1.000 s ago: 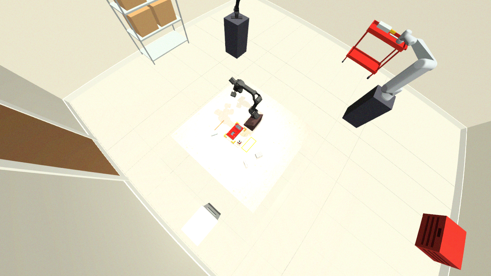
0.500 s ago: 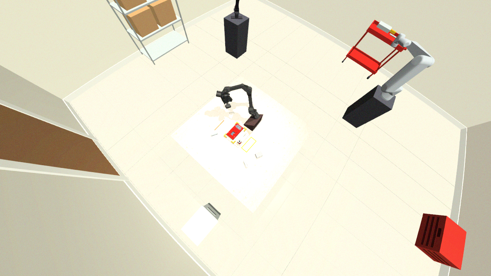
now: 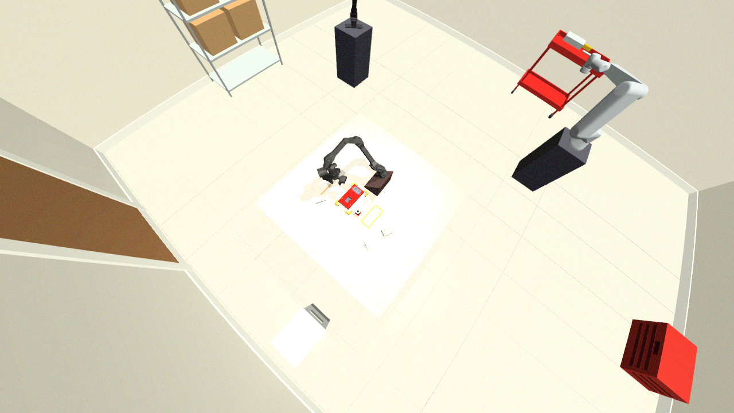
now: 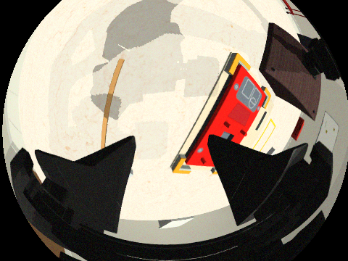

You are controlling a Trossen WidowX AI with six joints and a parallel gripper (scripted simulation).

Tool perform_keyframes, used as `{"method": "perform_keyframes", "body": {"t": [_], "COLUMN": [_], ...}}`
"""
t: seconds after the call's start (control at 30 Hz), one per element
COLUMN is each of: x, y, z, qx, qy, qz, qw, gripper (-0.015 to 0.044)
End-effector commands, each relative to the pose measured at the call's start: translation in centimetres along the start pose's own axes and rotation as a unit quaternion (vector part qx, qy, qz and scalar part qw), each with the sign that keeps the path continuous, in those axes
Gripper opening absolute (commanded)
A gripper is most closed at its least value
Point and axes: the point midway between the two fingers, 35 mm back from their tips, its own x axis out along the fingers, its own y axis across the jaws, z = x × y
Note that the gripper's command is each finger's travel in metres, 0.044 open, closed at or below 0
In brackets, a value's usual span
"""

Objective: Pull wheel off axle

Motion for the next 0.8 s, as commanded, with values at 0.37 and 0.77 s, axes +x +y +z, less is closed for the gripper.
{"method": "perform_keyframes", "body": {"t": [0.37,0.77], "x": [4.0,4.5], "y": [-16.9,-23.5], "z": [-14.1,-16.1], "qx": [-0.426,-0.537], "qy": [-0.082,-0.112], "qz": [0.009,0.039], "qw": [0.901,0.835], "gripper": [0.03,0.03]}}
